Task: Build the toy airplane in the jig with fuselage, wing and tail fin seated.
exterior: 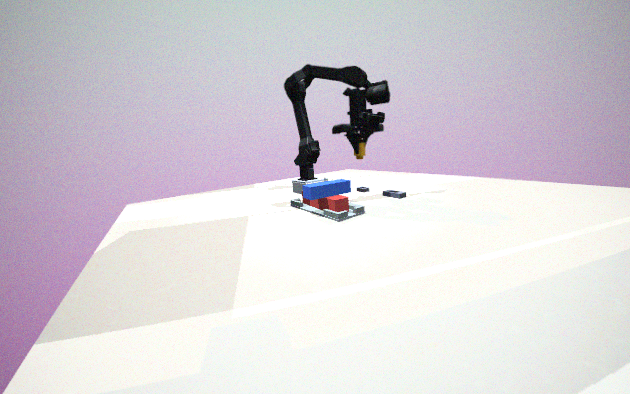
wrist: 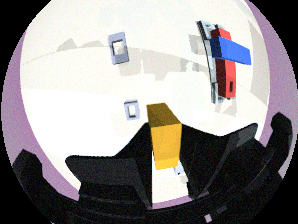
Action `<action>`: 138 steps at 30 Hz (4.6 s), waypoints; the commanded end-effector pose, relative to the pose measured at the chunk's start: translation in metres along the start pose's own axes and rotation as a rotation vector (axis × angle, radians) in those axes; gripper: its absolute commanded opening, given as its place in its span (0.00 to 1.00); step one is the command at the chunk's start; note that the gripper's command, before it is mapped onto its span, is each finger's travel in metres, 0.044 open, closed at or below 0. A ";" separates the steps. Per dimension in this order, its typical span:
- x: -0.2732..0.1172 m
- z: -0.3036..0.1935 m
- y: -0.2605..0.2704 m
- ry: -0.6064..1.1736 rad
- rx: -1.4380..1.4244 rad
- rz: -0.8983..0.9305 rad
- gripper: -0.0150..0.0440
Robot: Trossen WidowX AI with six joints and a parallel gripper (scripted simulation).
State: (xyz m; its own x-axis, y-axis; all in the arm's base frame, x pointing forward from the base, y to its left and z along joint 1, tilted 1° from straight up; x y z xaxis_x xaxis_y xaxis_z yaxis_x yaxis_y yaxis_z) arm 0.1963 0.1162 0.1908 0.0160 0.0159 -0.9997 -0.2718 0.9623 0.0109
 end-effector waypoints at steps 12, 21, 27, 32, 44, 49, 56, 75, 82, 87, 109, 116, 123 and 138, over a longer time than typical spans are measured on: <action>0.011 0.008 -0.044 0.004 -0.008 -0.002 0.25; 0.016 0.009 -0.073 0.003 -0.011 -0.006 0.25; 0.020 0.008 -0.091 -0.002 -0.011 -0.006 0.25; 0.022 0.005 -0.107 -0.007 -0.012 -0.006 0.25; 0.029 -0.005 -0.143 -0.010 -0.014 -0.012 0.25; 0.032 -0.010 -0.158 -0.007 -0.016 -0.014 0.25; 0.036 -0.021 -0.178 -0.001 -0.018 -0.018 0.25; 0.042 -0.039 -0.206 0.010 -0.022 -0.020 0.37; 0.042 -0.039 -0.206 0.010 -0.022 -0.020 0.37; 0.043 -0.040 -0.206 0.010 -0.022 -0.020 0.37; 0.077 -0.040 -0.207 0.011 -0.022 -0.020 0.37; 0.081 -0.040 -0.207 0.006 -0.016 -0.018 0.39; 0.081 -0.040 -0.207 0.006 -0.016 -0.018 0.25; 0.081 -0.040 -0.207 0.006 -0.016 -0.018 0.69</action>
State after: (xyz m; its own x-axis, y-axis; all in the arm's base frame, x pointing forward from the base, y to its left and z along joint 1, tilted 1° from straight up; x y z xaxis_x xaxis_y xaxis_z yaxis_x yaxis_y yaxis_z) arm 0.2157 -0.0927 0.1071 0.0161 -0.0030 -0.9999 -0.2873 0.9578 -0.0075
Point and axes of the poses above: the point midway between the two fingers, 35 mm back from their tips, its own x axis out along the fingers, its own y axis across the jaws, z = x × y, the point moved 6 cm from there along -x, back along the fingers, and after that the axes turned 15 degrees about -x, right-handed, at the moved point
